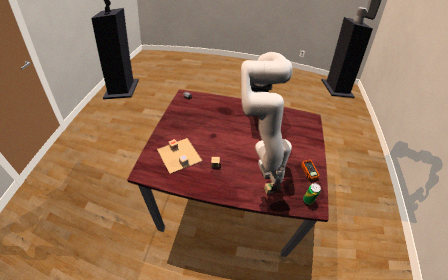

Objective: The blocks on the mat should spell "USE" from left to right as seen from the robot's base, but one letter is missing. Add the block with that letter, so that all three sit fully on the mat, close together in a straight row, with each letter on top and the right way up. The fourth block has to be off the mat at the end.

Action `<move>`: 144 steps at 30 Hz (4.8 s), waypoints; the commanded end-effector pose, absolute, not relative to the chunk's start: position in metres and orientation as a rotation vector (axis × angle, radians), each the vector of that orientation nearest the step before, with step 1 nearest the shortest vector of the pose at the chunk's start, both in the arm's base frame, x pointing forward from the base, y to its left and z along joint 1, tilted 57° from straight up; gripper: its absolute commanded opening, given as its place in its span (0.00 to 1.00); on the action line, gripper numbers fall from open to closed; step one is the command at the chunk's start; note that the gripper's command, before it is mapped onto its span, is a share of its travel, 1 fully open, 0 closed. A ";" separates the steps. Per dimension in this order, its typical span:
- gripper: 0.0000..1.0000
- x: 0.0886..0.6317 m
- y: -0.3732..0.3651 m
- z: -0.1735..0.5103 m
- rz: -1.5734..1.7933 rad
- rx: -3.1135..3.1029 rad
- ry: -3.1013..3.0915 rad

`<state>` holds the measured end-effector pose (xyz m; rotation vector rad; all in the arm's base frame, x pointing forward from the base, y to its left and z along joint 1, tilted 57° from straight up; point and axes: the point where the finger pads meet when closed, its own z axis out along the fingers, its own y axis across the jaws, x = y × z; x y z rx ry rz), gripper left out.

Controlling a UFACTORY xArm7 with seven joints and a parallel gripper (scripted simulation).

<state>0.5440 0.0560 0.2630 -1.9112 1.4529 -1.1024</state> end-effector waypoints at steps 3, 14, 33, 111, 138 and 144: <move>0.84 0.544 0.056 0.264 -1.103 -1.910 1.451; 0.84 0.544 0.057 0.264 -1.103 -1.910 1.451; 0.84 0.545 0.057 0.265 -1.103 -1.910 1.451; 0.84 0.585 0.053 0.239 -1.103 -1.910 1.451; 0.62 0.585 0.053 0.239 -1.103 -1.910 1.451; 0.41 0.585 0.053 0.239 -1.103 -1.910 1.451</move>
